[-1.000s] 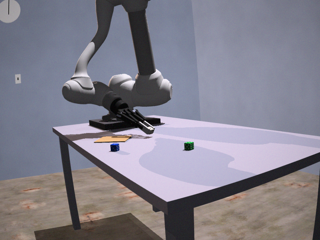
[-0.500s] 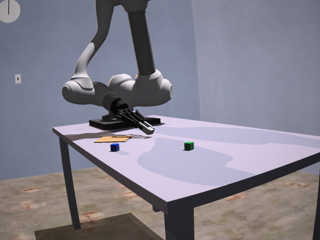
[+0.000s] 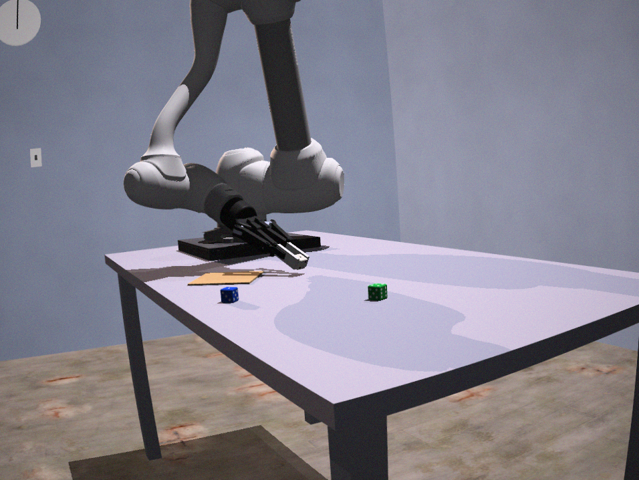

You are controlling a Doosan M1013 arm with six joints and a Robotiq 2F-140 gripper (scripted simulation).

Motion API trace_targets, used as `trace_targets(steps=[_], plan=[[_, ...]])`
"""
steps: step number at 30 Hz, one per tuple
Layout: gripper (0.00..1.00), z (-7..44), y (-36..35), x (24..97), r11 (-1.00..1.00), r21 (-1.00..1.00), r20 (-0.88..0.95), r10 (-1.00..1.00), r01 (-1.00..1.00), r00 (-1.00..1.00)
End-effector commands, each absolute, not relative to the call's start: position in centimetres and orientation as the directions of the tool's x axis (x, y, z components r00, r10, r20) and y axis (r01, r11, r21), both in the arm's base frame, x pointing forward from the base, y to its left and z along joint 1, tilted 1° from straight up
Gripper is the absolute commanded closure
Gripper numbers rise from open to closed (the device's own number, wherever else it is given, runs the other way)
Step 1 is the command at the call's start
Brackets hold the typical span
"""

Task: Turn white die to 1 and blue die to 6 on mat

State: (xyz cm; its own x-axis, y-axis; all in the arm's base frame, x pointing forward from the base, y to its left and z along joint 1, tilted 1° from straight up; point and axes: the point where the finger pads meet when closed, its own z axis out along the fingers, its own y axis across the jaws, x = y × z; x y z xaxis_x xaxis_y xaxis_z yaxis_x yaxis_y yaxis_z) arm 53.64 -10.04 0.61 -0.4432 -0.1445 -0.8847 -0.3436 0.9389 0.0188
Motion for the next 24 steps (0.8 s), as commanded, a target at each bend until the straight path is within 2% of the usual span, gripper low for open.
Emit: trace_targets(steps=[1,24], plan=[[0.79,0.63,-10.04,53.65,0.939,0.019,-0.885,-0.144,-0.344,-0.443],[0.79,0.03,-10.03,53.64,0.939,0.019,-0.885,-0.145,-0.344,-0.443]])
